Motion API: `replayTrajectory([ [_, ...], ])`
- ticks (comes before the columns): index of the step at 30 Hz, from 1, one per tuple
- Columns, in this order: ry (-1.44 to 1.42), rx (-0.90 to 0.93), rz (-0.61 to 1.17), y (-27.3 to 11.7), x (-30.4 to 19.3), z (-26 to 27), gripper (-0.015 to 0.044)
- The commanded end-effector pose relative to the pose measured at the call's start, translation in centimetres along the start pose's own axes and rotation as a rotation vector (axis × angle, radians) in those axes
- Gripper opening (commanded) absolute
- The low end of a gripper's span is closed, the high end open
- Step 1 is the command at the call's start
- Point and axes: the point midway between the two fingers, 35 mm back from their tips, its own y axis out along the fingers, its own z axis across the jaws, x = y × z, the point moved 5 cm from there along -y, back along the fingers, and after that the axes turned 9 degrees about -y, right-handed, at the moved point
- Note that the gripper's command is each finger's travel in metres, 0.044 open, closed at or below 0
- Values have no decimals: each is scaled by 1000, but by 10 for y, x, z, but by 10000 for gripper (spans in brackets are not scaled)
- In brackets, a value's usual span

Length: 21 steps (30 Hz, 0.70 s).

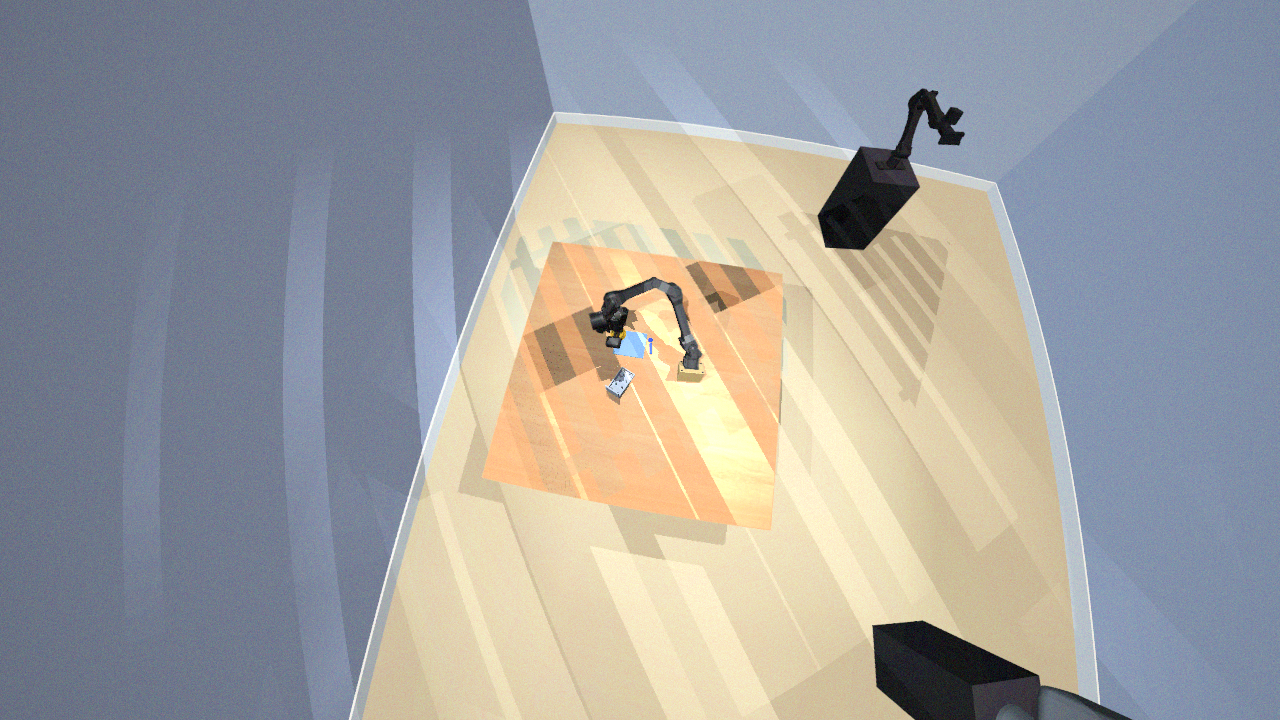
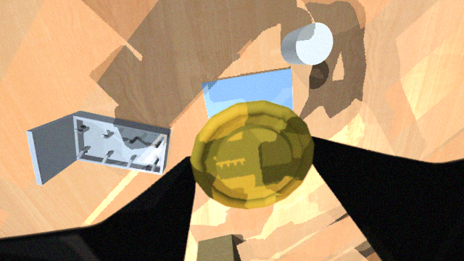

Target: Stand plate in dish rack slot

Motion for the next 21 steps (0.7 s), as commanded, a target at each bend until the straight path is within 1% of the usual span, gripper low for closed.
replayTrajectory([
  [1,-3,0,6,-12,1,2,0],
  [8,19,-1,6,-22,-2,6,0],
  [17,307,4,9,-23,-54,79,0],
  [21,390,-1,9,-21,-71,95,0],
])
